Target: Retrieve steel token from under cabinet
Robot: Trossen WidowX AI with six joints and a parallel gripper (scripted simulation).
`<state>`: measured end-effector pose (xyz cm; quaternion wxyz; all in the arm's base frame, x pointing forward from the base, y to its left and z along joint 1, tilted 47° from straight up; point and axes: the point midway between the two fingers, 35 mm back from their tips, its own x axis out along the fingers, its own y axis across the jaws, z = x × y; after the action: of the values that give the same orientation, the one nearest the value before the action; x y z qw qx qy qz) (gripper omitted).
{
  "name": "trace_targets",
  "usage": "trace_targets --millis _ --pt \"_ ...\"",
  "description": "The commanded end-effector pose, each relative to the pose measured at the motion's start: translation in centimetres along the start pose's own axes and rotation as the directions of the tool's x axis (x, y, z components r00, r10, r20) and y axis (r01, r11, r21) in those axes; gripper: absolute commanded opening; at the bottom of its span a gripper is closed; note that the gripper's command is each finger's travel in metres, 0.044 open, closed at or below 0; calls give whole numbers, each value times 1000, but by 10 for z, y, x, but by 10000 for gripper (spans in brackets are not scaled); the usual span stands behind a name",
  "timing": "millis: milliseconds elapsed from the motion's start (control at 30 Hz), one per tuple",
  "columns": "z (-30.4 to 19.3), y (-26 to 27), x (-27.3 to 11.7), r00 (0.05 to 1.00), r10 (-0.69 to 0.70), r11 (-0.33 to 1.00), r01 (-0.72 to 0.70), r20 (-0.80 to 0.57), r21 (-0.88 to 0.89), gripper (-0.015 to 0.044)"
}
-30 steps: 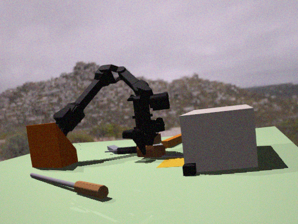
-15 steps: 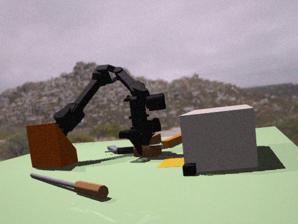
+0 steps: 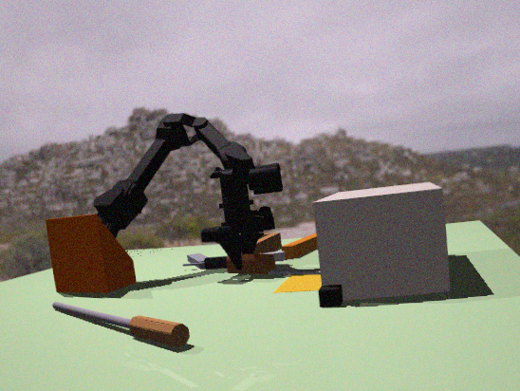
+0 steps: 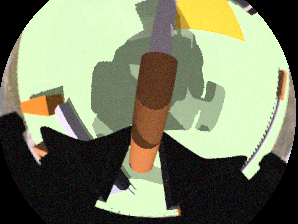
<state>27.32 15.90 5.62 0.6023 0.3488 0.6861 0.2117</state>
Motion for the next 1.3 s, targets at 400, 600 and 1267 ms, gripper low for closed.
trace_targets --millis 400,600,1267 --pt "-22 0 1 1000 -1 1000 1 -4 7 0" --pt "-29 1 1 1000 -1 1000 1 -4 7 0" --pt "-51 3 1 1000 -1 1000 1 -5 7 0"
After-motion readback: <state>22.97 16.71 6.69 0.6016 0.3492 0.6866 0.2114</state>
